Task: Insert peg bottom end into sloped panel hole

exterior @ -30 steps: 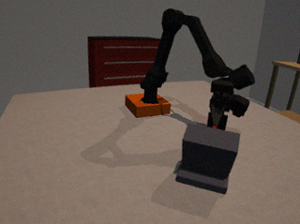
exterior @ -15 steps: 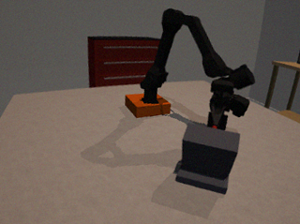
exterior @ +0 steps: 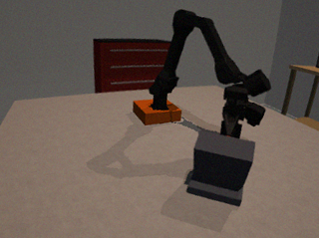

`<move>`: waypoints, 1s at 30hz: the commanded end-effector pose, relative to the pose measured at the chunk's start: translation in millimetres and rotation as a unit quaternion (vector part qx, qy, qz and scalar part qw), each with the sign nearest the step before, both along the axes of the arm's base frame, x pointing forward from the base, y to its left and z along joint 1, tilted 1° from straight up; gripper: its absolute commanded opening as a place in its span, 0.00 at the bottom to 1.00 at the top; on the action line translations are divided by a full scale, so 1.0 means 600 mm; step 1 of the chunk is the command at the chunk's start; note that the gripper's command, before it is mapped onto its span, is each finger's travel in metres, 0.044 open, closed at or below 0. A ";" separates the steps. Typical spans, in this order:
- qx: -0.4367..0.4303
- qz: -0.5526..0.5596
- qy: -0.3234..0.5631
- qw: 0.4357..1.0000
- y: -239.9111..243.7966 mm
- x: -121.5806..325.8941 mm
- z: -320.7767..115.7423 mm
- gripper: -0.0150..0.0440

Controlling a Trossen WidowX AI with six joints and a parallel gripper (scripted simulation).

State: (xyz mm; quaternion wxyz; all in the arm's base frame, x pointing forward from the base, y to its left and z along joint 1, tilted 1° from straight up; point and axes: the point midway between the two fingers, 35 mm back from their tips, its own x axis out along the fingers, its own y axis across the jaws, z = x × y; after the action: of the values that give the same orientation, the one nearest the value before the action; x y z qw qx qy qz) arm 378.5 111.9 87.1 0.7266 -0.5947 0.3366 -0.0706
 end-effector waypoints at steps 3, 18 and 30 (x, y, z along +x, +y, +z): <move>0.000 0.002 0.001 1.000 -0.002 0.005 -0.004 0.25; 0.000 0.002 0.001 1.000 -0.011 0.017 -0.011 0.25; 0.000 0.002 0.001 1.000 -0.018 0.028 -0.016 0.25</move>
State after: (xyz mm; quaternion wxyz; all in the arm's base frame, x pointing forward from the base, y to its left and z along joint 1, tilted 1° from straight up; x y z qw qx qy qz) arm 393.5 101.6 78.0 0.7259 -0.5955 0.3367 -0.0708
